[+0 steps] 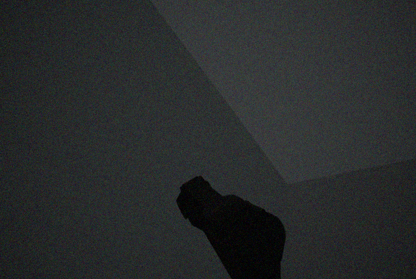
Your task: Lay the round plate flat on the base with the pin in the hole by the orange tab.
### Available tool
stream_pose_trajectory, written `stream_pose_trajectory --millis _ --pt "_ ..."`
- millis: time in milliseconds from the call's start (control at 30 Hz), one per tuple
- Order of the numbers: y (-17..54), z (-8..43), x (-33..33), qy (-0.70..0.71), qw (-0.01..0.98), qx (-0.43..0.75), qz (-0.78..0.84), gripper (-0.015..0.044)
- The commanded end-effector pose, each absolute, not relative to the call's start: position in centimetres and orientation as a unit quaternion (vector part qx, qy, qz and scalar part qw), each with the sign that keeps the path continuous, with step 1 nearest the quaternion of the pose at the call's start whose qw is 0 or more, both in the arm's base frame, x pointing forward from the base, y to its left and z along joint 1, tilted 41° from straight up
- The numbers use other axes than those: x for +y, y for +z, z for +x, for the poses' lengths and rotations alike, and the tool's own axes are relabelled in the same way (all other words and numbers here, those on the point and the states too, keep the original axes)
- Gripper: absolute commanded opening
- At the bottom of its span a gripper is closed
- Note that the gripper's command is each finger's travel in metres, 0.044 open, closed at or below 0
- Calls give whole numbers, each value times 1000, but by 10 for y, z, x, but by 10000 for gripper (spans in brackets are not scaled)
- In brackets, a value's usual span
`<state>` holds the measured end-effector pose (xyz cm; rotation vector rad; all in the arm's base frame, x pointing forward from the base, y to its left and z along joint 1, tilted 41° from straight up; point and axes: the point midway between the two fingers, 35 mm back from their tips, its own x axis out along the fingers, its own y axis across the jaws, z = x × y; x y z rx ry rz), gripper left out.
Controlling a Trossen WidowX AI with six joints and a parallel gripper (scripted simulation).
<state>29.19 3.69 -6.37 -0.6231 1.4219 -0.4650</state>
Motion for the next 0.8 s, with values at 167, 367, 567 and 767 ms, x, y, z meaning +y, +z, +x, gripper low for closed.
stream_pose_trajectory --millis 167,367,567,767 --pt "-61 302 38 -209 695 630 -277 0" --pt "-61 302 38 -209 695 630 -277 0" --pt "-61 303 38 -209 695 630 -277 0" --pt "-60 307 38 -209 695 630 -277 0"
